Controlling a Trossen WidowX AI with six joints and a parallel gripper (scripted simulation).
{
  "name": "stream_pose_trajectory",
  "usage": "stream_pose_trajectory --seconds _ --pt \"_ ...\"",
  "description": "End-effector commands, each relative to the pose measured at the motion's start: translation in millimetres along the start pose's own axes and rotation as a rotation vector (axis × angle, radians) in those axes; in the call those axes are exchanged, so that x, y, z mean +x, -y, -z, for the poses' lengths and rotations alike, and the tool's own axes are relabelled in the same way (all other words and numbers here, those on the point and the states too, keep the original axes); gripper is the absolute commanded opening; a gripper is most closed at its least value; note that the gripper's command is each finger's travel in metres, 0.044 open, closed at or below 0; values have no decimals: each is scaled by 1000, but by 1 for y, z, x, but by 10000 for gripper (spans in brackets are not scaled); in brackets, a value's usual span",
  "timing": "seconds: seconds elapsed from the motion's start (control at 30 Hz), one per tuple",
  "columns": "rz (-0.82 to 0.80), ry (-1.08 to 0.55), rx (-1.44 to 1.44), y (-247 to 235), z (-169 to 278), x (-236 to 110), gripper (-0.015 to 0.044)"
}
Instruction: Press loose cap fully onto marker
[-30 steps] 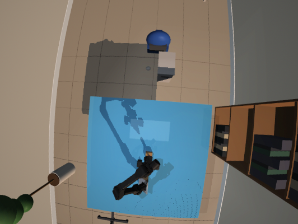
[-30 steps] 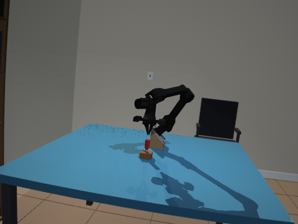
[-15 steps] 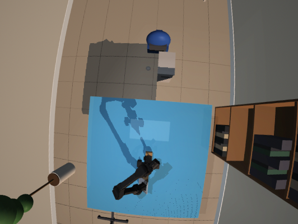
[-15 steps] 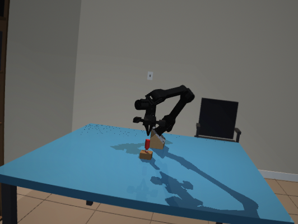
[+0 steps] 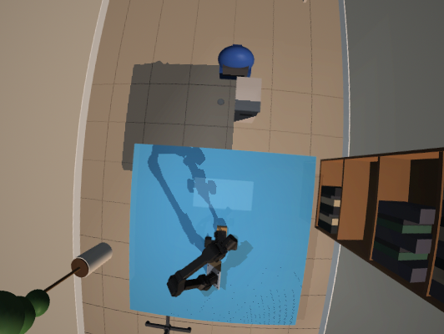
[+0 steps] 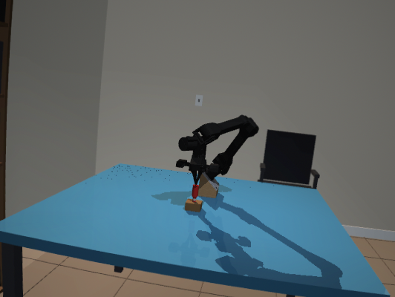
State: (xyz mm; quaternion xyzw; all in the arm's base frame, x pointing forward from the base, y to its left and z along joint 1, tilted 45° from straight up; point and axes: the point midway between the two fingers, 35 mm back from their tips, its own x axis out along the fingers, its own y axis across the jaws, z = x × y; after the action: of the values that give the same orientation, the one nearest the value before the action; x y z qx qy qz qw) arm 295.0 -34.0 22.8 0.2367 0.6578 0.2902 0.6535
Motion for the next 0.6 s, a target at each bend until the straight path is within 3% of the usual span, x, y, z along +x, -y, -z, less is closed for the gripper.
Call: stream_pose_trajectory --seconds 0.0,0.43,0.57 --pt "-4 6 3 -1 0 6 0" --pt "3 7 -1 1 -1 9 0" --pt "6 6 1 2 -4 -22 0"
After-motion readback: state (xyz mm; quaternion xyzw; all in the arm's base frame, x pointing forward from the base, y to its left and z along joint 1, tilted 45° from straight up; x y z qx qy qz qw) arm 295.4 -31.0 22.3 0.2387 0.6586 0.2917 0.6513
